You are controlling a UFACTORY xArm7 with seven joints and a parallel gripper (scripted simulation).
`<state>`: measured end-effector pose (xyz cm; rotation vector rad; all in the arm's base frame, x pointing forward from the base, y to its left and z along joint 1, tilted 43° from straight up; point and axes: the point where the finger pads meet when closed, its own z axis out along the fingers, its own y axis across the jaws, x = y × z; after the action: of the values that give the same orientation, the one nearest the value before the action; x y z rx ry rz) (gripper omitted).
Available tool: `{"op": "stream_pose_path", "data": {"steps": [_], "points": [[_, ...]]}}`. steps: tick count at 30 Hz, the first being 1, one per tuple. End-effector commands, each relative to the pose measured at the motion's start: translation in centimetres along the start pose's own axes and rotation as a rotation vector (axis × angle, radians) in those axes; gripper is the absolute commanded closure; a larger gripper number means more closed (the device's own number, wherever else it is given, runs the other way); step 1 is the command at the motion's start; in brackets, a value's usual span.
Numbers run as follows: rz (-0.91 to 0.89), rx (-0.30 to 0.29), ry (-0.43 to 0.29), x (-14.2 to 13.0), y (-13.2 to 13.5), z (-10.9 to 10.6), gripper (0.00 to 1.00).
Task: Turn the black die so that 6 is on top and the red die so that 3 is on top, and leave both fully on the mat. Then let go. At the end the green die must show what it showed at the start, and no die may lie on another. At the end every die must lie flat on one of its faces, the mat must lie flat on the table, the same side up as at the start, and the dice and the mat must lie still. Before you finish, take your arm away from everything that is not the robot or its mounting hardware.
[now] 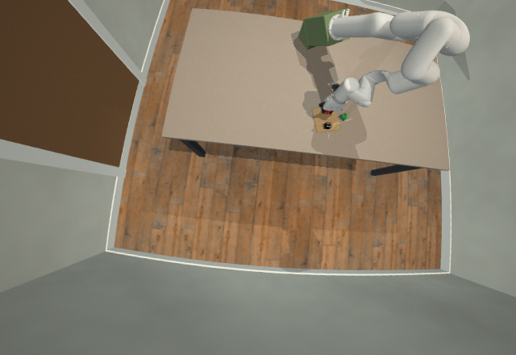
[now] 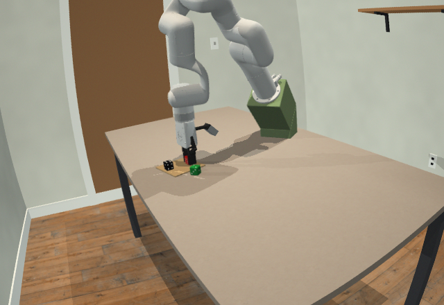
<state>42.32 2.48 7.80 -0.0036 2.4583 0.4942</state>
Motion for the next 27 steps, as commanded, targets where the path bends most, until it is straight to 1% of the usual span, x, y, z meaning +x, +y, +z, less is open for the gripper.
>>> {"op": "stream_pose_path", "data": {"steps": [1, 3, 4, 15, 18, 22, 27], "points": [[0.001, 0.001, -0.002, -0.1, 0.0, 0.0, 0.57], [0.001, 0.001, -0.002, -0.1, 0.0, 0.0, 0.57], [0.001, 0.001, -0.002, -0.1, 0.0, 0.0, 0.53], [0.001, 0.001, -0.002, -0.1, 0.0, -0.1, 0.53], [0.001, 0.001, -0.002, -0.1, 0.0, -0.3, 0.53], [0.001, 0.001, -0.002, -0.1, 0.0, -1.7, 0.53], [0.001, 0.001, -0.002, -0.1, 0.0, -4.5, 0.53]]}}
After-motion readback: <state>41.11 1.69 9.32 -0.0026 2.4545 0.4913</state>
